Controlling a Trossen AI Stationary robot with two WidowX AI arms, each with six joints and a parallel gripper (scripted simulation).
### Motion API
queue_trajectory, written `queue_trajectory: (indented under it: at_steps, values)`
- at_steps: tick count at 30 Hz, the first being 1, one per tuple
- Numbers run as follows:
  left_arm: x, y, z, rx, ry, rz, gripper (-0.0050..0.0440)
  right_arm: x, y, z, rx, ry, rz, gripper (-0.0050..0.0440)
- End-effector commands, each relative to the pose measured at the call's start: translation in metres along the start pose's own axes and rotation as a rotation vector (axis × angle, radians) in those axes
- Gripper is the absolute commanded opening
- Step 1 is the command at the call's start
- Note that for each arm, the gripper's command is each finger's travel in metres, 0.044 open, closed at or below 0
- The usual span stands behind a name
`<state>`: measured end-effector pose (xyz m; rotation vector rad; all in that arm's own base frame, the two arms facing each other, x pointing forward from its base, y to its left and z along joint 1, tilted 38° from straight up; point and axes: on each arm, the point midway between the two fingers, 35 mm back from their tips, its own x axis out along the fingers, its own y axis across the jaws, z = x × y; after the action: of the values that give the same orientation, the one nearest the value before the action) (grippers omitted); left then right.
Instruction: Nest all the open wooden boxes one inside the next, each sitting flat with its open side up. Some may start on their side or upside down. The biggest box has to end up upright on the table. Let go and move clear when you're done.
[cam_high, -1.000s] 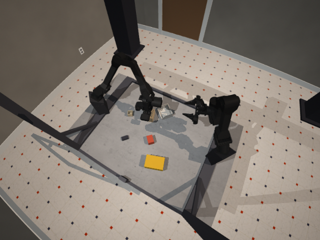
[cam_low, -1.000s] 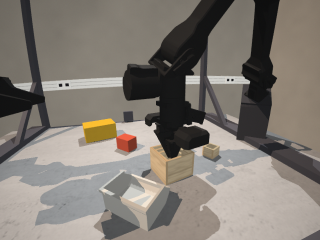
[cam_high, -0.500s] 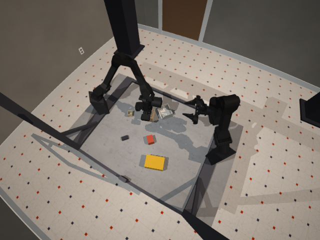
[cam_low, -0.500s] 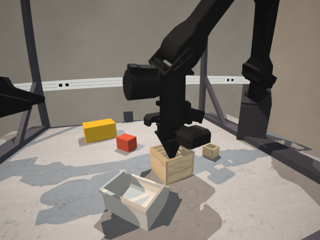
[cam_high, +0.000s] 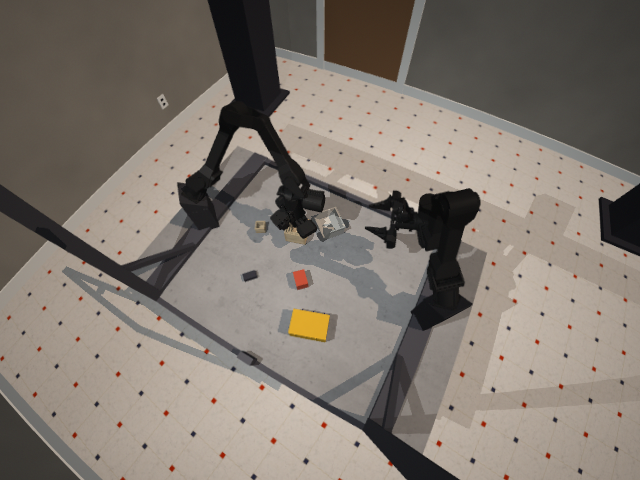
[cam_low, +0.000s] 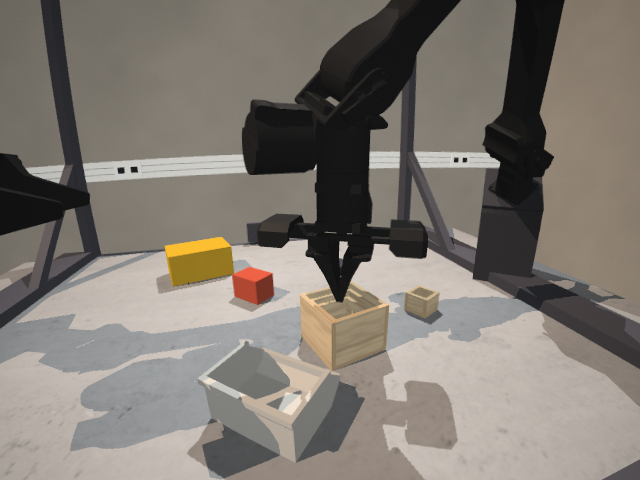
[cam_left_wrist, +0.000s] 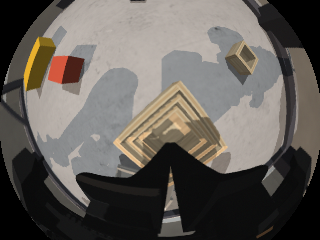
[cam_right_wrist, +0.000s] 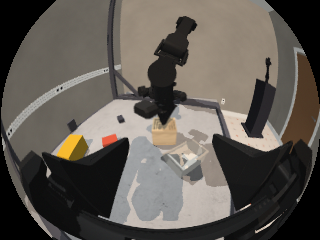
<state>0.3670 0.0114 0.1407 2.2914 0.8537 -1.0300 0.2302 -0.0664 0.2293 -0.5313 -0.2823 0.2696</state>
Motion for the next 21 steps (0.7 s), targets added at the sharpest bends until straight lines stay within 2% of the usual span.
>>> queue_trajectory:
  at_steps: [1,6,13,15,21]
  values:
    - [-0.017,0.004,-0.009,-0.214,0.024,0.017,-0.0013,-0.001,0.0,0.0,0.003,0.001,0.0,0.04]
    - [-0.023,0.004,-0.008,-0.487,0.019,0.015,-0.005,-0.001,0.0,0.0,0.003,0.001,0.0,0.04]
    - [-0.035,0.004,-0.008,-0.877,0.015,0.021,-0.005,-0.001,0.0,0.0,0.003,0.001,0.0,0.04]
    - [-0.035,0.004,-0.008,-0.877,0.015,0.021,-0.005,-0.001,0.0,0.0,0.003,0.001,0.0,0.04]
    - [-0.048,0.004,-0.009,-1.266,0.011,0.028,-0.005,-0.001,0.0,0.0,0.003,0.001,0.0,0.04]
